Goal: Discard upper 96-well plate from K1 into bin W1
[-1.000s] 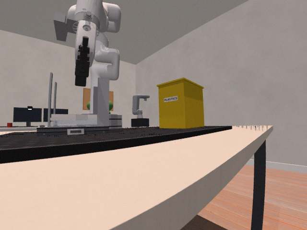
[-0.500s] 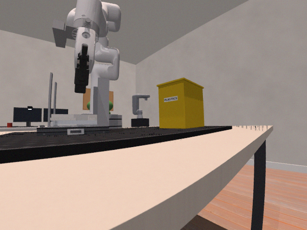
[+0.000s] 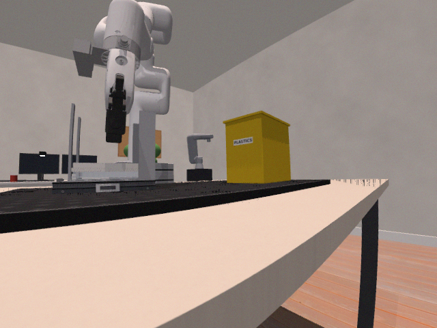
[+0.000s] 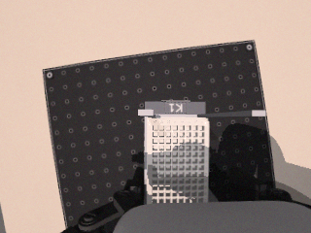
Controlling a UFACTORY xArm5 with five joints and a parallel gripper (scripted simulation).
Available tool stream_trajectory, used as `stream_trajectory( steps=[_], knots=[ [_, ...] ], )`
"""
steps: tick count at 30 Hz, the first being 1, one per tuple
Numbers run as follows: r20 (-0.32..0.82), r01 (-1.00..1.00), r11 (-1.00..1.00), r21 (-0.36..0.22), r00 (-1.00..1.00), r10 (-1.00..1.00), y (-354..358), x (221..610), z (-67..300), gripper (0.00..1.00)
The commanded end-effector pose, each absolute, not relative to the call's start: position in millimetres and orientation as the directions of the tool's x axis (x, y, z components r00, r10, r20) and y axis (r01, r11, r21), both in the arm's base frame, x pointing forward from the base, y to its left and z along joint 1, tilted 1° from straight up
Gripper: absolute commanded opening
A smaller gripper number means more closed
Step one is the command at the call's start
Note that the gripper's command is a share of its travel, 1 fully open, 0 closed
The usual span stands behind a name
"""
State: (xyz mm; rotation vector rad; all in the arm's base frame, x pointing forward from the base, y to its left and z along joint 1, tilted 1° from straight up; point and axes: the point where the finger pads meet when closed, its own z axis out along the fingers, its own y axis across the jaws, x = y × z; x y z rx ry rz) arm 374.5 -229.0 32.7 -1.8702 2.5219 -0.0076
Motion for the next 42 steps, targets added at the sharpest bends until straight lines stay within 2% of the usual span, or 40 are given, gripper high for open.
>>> stream_trajectory(
  steps=[1,19,42],
  knots=[
    [0.002,-0.957,0.290,-0.009,-0.290,-0.957,-230,376,26,1.00],
    [0.002,-0.957,0.290,-0.008,-0.290,-0.957,-229,376,0,1.00],
    [0.002,-0.957,0.290,-0.008,-0.290,-0.957,-229,376,-6,1.00]
  ],
)
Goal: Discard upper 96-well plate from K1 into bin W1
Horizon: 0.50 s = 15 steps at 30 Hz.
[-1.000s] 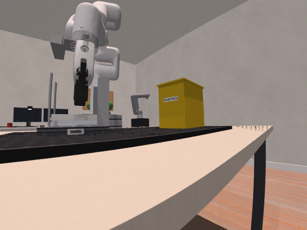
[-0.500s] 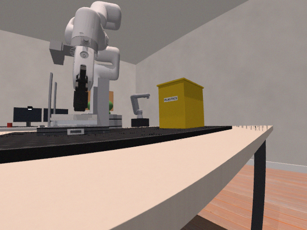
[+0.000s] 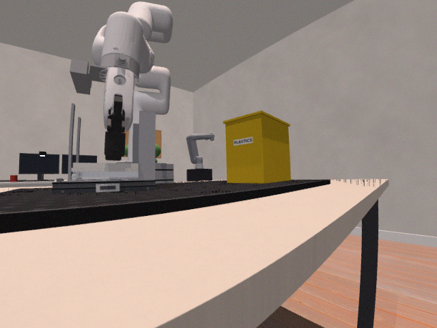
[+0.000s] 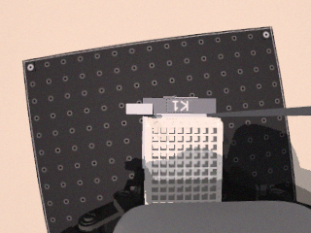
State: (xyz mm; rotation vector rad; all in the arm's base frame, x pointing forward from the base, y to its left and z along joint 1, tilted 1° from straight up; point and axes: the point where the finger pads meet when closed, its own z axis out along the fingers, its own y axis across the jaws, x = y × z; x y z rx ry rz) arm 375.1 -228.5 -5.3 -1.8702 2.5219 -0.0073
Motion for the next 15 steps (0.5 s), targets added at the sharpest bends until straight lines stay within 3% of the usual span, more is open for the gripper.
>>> stream_trajectory(
  steps=[1,15],
  knots=[
    [0.002,-0.957,0.290,-0.008,-0.290,-0.957,-229.2,376.3,-5.7,1.00],
    [0.002,-0.957,0.290,-0.008,-0.290,-0.957,-229.1,376.5,-15.1,1.00]
  ],
)
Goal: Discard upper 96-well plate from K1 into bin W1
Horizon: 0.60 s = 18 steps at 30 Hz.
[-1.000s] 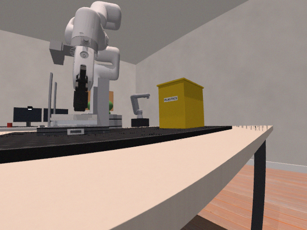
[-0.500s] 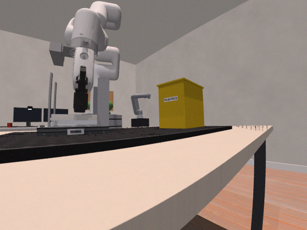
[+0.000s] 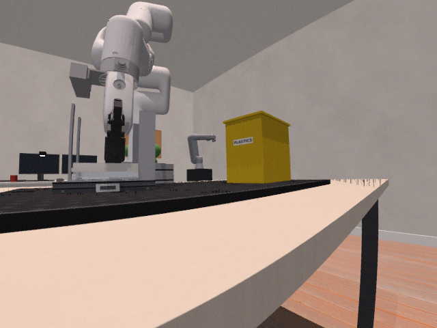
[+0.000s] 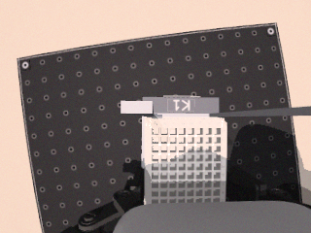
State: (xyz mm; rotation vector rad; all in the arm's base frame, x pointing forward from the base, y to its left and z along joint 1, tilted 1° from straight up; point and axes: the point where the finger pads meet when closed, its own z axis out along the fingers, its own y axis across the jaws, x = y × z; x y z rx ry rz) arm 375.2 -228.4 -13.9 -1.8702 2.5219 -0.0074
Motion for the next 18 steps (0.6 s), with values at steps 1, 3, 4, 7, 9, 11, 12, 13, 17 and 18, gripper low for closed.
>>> stream_trajectory(
  steps=[1,3,4,7,9,11,12,13,17,18],
  knots=[
    [0.002,-0.957,0.290,-0.008,-0.290,-0.957,-229.1,376.5,-15.7,1.00],
    [0.002,-0.957,0.290,-0.008,-0.290,-0.957,-229.1,376.5,-15.7,1.00],
    [0.002,-0.957,0.290,-0.008,-0.290,-0.957,-229.1,376.5,-16.4,1.00],
    [0.002,-0.957,0.290,-0.008,-0.290,-0.957,-229.1,376.5,-18.4,1.00],
    [0.002,-0.957,0.290,-0.008,-0.290,-0.957,-229.0,376.6,-19.7,1.00],
    [0.002,-0.957,0.290,-0.008,-0.290,-0.957,-229.0,376.6,-21.1,1.00],
    [0.002,-0.957,0.290,-0.008,-0.290,-0.957,-229.0,376.6,-21.1,1.00],
    [0.002,-0.957,0.290,-0.008,-0.290,-0.957,-229.0,376.6,-21.1,1.00],
    [0.002,-0.957,0.290,-0.008,-0.290,-0.957,-229.0,376.6,-21.1,1.00],
    [0.002,-0.957,0.290,-0.008,-0.290,-0.957,-229.0,376.6,-21.1,1.00]
  ],
)
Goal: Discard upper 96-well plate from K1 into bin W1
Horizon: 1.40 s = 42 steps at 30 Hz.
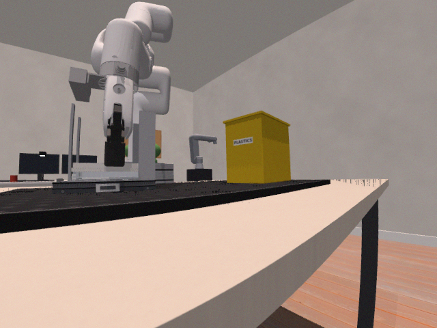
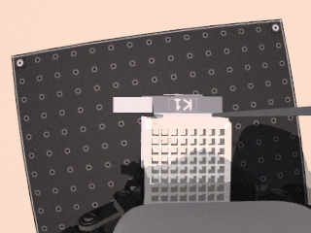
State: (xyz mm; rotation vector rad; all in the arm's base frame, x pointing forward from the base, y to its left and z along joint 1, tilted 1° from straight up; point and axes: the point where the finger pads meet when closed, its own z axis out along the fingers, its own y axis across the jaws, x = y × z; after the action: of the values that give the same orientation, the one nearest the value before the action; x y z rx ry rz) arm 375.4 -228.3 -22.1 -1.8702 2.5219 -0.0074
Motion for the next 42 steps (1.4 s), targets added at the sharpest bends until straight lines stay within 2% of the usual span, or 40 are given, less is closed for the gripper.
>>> stream_trajectory(
  steps=[1,11,12,42],
  knots=[
    [0.002,-0.957,0.290,-0.008,-0.290,-0.957,-229.0,376.6,-21.1,1.00],
    [0.002,-0.957,0.290,-0.008,-0.290,-0.957,-229.0,376.6,-21.1,1.00],
    [0.002,-0.957,0.290,-0.008,-0.290,-0.957,-229.0,376.6,-20.4,0.00],
    [0.002,-0.957,0.290,-0.008,-0.290,-0.957,-229.0,376.6,-20.4,0.00]
  ],
)
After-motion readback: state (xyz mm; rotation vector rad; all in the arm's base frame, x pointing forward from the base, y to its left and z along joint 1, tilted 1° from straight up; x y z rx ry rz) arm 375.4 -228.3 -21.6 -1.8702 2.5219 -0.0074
